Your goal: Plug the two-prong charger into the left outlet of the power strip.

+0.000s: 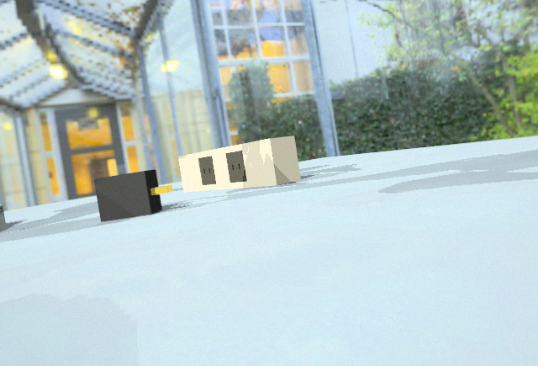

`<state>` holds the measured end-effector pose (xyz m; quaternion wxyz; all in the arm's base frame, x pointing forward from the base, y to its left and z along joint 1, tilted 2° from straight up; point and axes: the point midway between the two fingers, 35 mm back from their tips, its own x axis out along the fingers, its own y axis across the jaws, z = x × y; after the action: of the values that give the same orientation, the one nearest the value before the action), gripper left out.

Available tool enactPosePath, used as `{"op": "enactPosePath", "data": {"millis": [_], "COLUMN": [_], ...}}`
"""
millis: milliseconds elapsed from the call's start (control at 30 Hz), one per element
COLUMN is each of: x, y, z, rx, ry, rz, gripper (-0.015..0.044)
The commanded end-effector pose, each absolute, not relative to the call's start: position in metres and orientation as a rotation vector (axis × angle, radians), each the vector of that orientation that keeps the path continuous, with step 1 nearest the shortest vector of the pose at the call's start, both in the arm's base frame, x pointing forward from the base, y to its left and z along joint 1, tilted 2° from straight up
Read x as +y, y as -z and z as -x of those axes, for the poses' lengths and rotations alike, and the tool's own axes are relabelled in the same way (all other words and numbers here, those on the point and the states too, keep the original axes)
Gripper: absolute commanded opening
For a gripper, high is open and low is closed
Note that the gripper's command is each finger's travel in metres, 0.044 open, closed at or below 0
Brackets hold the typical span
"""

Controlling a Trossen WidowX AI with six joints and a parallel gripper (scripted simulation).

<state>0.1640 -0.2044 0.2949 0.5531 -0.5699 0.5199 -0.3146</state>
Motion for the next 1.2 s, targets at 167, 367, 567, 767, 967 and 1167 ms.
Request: {"op": "enactPosePath", "data": {"millis": [167, 367, 567, 767, 967, 1167], "x": [-0.197, -0.189, -0.178, -0.165, -0.151, -0.136], "y": [-0.262, -0.240, -0.218, -0.197, -0.176, -0.157], "z": [-0.193, -0.207, -0.217, -0.225, -0.229, -0.231], "rx": [1.166, 1.147, 1.143, 1.155, 1.181, 1.222], "ry": [0.607, 0.532, 0.462, 0.400, 0.349, 0.309], "rz": [1.188, 1.069, 0.938, 0.798, 0.650, 0.496], "gripper": [0.0440, 0.0440, 0.0440, 0.0440, 0.0440, 0.0440]}}
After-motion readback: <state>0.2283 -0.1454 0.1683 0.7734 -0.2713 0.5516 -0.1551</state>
